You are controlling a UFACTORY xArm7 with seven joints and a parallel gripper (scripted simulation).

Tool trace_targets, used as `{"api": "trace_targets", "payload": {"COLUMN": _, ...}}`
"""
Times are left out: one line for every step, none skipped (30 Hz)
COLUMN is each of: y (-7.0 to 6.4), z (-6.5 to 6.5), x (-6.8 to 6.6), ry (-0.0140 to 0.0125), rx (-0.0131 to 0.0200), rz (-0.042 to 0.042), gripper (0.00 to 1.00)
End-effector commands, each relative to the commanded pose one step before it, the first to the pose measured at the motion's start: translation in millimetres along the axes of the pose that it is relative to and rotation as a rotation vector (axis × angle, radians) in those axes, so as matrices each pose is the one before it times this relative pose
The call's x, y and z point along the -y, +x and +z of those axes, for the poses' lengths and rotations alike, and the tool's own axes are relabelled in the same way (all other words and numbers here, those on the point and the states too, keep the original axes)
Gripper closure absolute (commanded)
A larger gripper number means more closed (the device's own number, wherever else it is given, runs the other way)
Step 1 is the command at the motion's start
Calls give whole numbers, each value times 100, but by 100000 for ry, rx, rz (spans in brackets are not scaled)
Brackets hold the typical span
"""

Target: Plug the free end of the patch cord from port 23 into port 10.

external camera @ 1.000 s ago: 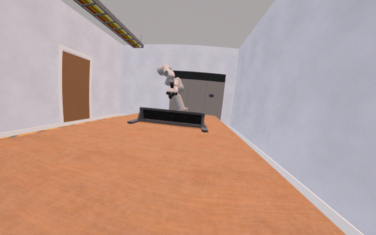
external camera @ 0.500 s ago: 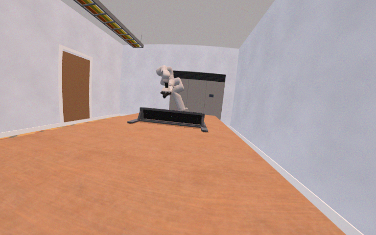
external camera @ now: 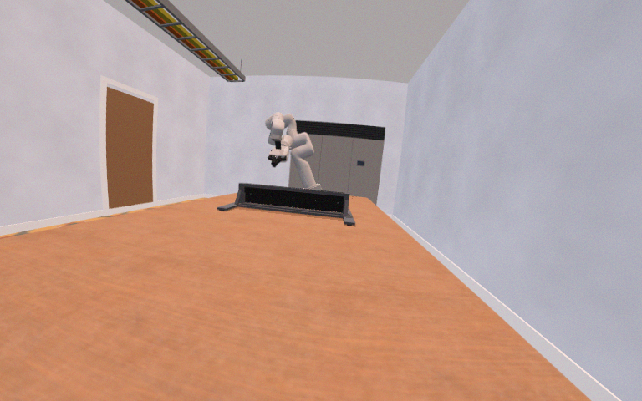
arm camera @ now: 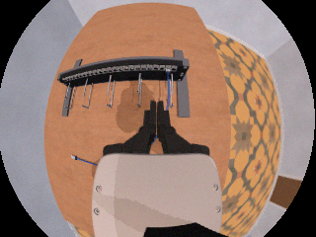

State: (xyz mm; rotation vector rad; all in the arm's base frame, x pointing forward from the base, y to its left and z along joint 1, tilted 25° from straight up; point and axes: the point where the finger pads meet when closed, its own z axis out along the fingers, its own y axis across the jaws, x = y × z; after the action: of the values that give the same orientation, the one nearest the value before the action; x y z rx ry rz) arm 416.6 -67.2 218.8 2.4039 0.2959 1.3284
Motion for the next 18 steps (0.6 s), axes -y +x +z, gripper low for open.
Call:
{"api": "trace_targets", "payload": {"y": 161, "z": 114, "x": -155, "ry": 124, "rx": -390, "rz": -32, "gripper": 100}}
{"api": "trace_targets", "payload": {"y": 0, "z": 151, "x": 0, "ry": 1, "rx": 1, "rz": 1, "gripper": 100}}
{"api": "trace_targets", "payload": {"y": 0, "z": 232, "x": 0, "ry": -2, "rx": -2, "rz": -5, "gripper": 100}}
{"api": "trace_targets", "payload": {"y": 0, "z": 0, "x": 0, "ry": 0, "rx": 0, "rz": 0, "gripper": 100}}
{"api": "trace_targets", "payload": {"y": 0, "z": 0, "x": 0, "ry": 0, "rx": 0, "rz": 0, "gripper": 100}}
{"api": "trace_targets", "payload": {"y": 0, "z": 319, "x": 0, "ry": 1, "rx": 2, "rz": 3, "gripper": 100}}
{"api": "trace_targets", "payload": {"y": 0, "z": 411, "x": 0, "ry": 0, "rx": 0, "rz": 0, "gripper": 100}}
{"api": "trace_targets", "payload": {"y": 0, "z": 502, "x": 0, "ry": 0, "rx": 0, "rz": -1, "gripper": 100}}
{"api": "trace_targets", "payload": {"y": 0, "z": 589, "x": 0, "ry": -1, "rx": -1, "rz": -2, "gripper": 100}}
{"api": "trace_targets", "payload": {"y": 0, "z": 669, "x": 0, "ry": 0, "rx": 0, "rz": 0, "gripper": 100}}
{"api": "trace_targets", "payload": {"y": 0, "z": 739, "x": 0, "ry": 0, "rx": 0, "rz": 0, "gripper": 100}}
{"api": "trace_targets", "payload": {"y": 0, "z": 794, "x": 0, "ry": 0, "rx": 0, "rz": 0, "gripper": 100}}
{"api": "trace_targets", "payload": {"y": 0, "z": 824, "x": 0, "ry": -1, "rx": -2, "rz": -3, "gripper": 100}}
{"api": "trace_targets", "payload": {"y": 0, "z": 821, "x": 0, "ry": 0, "rx": 1, "rz": 1, "gripper": 100}}
{"api": "trace_targets", "payload": {"y": 0, "z": 463, "x": -2, "ry": -2, "rx": 6, "rz": 10, "gripper": 100}}
{"api": "trace_targets", "payload": {"y": 0, "z": 509, "x": 1, "ry": 0, "rx": -3, "rz": -5, "gripper": 100}}
{"api": "trace_targets", "payload": {"y": 0, "z": 544, "x": 0, "ry": 0, "rx": 0, "rz": 0, "gripper": 100}}
{"api": "trace_targets", "payload": {"y": 0, "z": 558, "x": -1, "ry": -2, "rx": 1, "rz": 1, "gripper": 100}}
